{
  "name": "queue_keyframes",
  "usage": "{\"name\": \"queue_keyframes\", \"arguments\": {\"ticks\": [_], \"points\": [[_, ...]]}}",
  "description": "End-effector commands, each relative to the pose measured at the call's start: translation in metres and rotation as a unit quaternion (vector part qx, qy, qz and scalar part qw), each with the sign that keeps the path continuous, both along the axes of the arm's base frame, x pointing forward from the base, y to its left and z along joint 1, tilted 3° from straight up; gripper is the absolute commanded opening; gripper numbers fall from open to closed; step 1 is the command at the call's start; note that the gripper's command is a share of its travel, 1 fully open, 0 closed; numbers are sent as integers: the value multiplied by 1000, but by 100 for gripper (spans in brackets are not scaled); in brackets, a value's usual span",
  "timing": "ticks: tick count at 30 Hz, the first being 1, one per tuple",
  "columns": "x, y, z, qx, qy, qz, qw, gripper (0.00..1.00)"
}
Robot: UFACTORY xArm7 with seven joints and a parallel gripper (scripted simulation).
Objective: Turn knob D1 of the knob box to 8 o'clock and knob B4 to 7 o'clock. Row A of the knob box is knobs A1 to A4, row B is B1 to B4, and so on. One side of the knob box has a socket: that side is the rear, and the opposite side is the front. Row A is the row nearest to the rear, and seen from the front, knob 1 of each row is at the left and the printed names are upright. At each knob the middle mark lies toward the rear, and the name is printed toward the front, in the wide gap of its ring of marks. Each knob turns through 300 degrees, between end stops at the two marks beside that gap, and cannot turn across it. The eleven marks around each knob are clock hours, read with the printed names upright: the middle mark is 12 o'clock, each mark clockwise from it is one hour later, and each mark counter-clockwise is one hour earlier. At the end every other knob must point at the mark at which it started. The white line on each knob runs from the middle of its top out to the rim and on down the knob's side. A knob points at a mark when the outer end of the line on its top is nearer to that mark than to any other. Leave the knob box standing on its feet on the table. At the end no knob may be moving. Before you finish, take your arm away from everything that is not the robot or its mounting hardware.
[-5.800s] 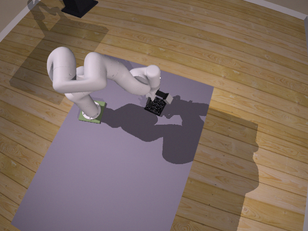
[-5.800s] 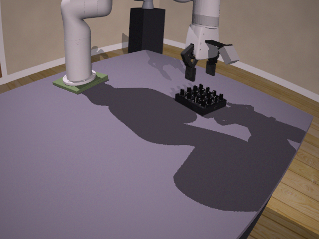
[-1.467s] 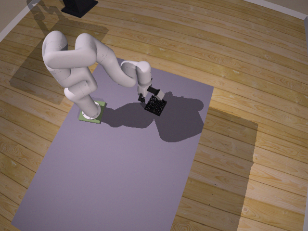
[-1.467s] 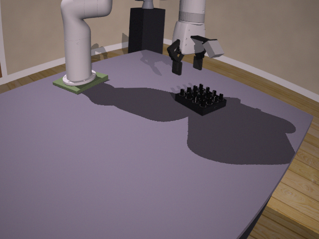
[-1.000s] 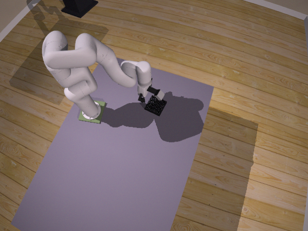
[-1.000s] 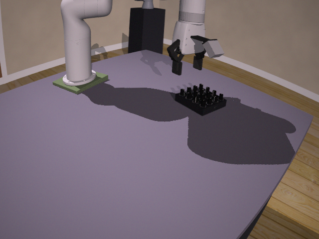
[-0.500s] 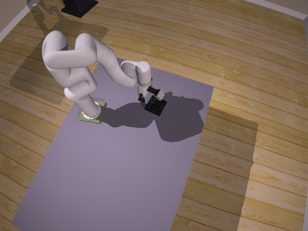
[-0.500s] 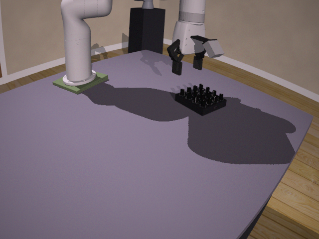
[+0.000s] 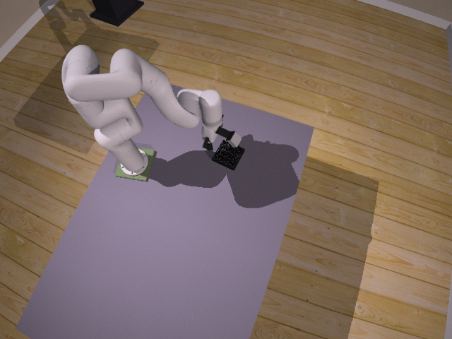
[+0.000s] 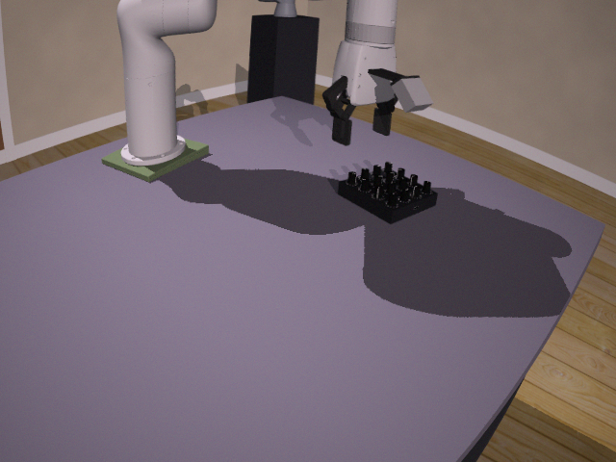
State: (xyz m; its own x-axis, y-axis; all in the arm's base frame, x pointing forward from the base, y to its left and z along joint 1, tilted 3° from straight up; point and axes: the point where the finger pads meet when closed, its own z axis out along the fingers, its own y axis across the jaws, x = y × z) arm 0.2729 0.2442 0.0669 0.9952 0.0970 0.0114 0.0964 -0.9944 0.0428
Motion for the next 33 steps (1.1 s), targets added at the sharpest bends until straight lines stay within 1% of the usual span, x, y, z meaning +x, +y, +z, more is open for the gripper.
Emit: {"name": "queue_keyframes", "arguments": {"ticks": [1,8,10,13,16,18,20,22,26,33], "points": [[1,1,1,1,-1,0,1000,100],[2,1,1,1,-2,-9,1000,100],[4,0,2,2,-3,-30,1000,100],[11,-2,4,3,-5,-93,996,100],[16,-3,5,5,-7,-140,990,100],[16,-3,5,5,-7,-140,990,100],[22,-6,7,6,-10,-200,980,100],[25,-7,8,7,-11,-224,974,100],[32,-9,10,8,-13,-289,957,100],[44,-14,13,10,-17,-397,918,100]]}}
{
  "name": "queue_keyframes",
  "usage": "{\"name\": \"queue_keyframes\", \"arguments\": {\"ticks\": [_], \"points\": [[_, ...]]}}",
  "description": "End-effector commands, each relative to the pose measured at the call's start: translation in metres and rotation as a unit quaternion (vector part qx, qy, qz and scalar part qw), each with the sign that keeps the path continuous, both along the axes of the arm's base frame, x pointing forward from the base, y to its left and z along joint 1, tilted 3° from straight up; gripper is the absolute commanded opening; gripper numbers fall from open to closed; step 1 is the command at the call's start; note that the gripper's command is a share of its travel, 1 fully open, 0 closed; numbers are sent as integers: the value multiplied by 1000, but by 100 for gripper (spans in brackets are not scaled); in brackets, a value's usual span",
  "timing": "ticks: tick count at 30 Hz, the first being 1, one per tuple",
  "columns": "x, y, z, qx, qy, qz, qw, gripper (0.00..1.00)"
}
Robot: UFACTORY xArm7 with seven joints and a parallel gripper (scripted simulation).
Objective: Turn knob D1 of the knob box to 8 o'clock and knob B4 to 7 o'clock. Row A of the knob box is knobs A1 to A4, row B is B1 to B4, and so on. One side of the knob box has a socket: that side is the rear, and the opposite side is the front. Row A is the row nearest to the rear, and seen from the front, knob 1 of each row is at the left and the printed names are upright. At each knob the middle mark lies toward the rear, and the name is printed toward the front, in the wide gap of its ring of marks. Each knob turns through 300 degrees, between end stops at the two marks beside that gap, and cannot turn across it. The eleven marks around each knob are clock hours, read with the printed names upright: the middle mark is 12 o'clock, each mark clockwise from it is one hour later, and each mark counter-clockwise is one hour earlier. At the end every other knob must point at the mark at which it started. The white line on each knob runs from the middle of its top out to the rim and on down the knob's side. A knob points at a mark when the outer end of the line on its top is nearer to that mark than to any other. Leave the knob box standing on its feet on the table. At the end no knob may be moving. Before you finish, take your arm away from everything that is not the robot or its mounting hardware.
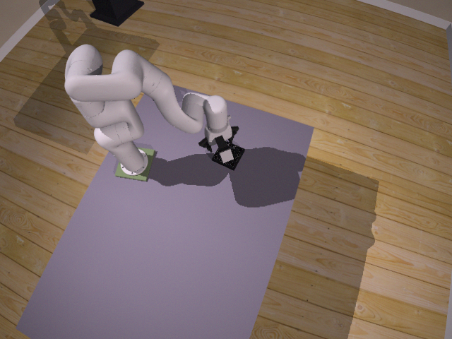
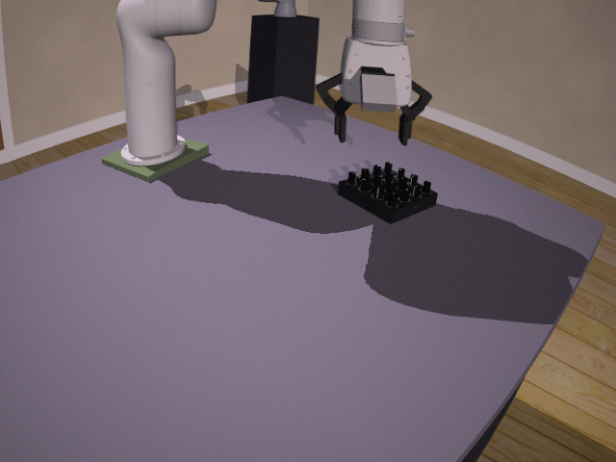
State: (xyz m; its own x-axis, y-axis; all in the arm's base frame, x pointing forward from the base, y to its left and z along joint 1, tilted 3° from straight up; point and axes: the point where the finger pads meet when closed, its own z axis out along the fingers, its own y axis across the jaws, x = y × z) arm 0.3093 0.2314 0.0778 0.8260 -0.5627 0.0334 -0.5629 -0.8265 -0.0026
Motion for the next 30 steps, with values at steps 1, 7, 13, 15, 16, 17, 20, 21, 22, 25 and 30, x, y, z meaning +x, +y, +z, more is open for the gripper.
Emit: {"name": "queue_keyframes", "arguments": {"ticks": [1,7,13,15,16,17,20,21,22,25,30], "points": [[7,-2,2,-8,3,-61,998,100],[18,-7,5,-5,0,-164,986,100],[28,-12,8,-3,-3,-262,965,100],[31,-14,9,-2,-4,-294,956,100],[33,-15,9,-2,-4,-310,951,100],[35,-16,10,-2,-5,-326,945,100],[38,-18,10,-1,-5,-356,934,100],[41,-20,11,-1,-6,-383,924,100],[42,-21,11,-1,-6,-393,920,100],[46,-24,13,0,-8,-437,900,100],[49,-26,13,1,-9,-463,886,100]]}}
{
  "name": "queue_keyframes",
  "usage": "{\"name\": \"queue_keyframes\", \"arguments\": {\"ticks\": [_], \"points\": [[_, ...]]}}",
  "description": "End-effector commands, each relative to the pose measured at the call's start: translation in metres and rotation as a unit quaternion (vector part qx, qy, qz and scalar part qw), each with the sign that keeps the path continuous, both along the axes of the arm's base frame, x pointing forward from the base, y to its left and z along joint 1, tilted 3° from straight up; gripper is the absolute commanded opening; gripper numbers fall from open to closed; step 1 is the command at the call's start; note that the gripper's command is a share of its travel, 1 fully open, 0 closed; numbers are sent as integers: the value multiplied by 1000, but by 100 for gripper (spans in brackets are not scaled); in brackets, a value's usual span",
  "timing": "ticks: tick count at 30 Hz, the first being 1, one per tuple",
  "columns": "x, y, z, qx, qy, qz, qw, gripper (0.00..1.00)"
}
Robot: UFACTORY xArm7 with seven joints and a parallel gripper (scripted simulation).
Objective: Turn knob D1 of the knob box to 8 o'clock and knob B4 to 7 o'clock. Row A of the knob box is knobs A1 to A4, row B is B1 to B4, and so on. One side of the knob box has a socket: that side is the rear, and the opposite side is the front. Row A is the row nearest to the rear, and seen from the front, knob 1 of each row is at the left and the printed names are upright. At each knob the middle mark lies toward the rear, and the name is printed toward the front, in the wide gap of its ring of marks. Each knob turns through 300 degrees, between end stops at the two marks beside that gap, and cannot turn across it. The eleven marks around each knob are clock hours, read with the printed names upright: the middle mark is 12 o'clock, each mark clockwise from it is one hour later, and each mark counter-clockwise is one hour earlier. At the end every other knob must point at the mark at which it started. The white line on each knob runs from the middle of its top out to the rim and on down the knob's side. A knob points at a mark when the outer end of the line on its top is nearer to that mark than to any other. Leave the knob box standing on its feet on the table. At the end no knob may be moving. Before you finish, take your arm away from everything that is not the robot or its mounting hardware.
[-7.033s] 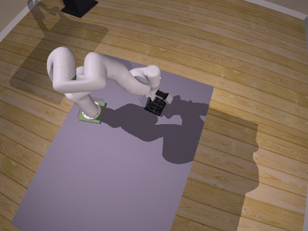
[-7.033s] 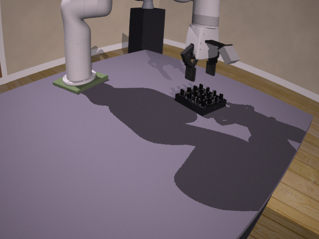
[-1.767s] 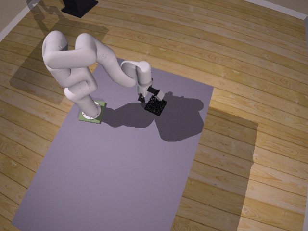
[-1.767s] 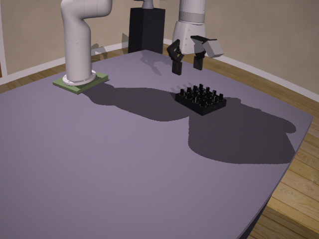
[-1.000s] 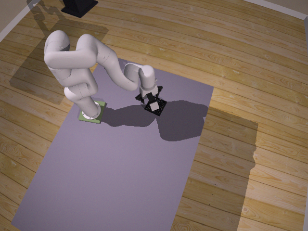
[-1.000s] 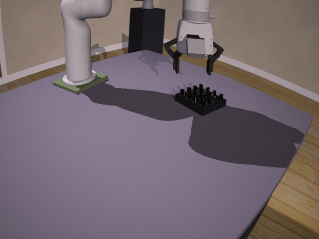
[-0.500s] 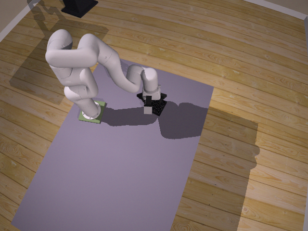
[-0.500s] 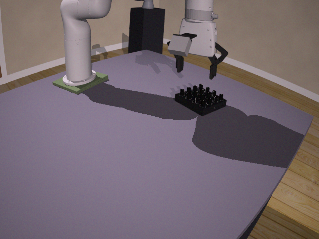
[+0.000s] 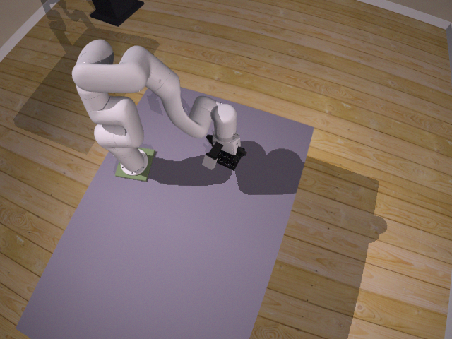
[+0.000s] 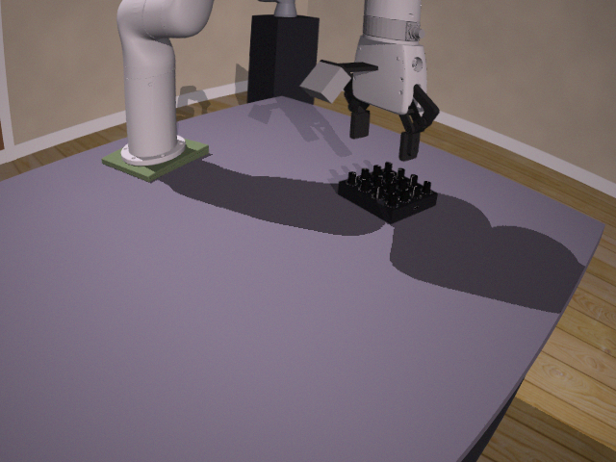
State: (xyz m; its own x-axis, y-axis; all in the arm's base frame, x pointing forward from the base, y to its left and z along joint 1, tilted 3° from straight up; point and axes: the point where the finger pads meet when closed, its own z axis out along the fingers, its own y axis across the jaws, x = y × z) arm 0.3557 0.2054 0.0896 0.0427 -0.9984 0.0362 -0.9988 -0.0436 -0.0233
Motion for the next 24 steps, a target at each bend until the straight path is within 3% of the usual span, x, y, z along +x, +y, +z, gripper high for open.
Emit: {"name": "queue_keyframes", "arguments": {"ticks": [1,2,24], "points": [[3,0,1,-2,2,-17,1000,100],[3,0,1,-2,2,-17,1000,19],[3,0,1,-2,2,-17,1000,19]]}}
